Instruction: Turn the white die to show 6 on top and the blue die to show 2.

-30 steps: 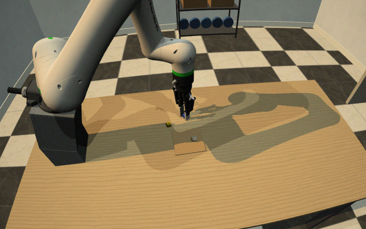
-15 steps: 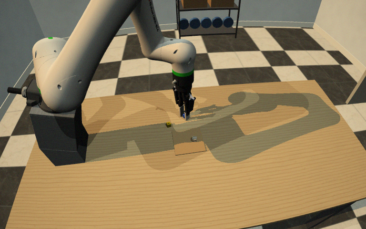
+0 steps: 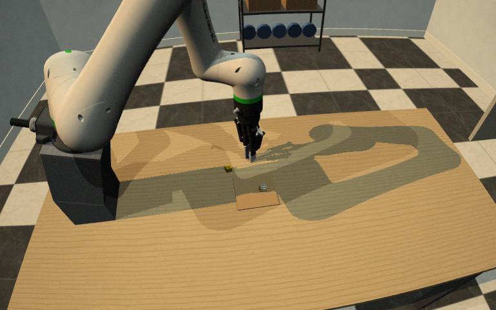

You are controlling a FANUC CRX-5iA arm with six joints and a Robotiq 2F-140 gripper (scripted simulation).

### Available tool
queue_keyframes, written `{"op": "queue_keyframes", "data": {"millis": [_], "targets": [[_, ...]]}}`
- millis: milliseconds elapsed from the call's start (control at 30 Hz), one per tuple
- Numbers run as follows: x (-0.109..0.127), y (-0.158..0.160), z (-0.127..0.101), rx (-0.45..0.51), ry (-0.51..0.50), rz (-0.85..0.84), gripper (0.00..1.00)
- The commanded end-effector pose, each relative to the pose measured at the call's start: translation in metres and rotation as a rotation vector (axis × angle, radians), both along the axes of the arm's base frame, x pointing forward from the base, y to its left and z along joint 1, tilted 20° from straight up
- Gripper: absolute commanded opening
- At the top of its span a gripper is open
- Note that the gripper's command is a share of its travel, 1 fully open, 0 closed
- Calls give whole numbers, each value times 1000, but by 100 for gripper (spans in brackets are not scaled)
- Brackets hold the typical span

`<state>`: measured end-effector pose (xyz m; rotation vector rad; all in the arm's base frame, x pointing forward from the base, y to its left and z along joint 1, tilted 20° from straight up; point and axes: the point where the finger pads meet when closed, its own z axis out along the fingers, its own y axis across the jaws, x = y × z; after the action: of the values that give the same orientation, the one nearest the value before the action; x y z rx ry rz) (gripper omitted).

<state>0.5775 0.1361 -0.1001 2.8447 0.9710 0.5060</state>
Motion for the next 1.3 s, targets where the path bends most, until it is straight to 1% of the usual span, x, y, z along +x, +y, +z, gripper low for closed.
{"op": "queue_keyframes", "data": {"millis": [0,867,967,1067,1133,1267], "targets": [[0,0,0,0,0,0,9],[0,0,1,0,0,0,9],[-3,0,9,0,0,0,9],[-9,0,25,0,0,0,9],[-9,0,25,0,0,0,9],[-19,-1,54,0,0,0,9]]}}
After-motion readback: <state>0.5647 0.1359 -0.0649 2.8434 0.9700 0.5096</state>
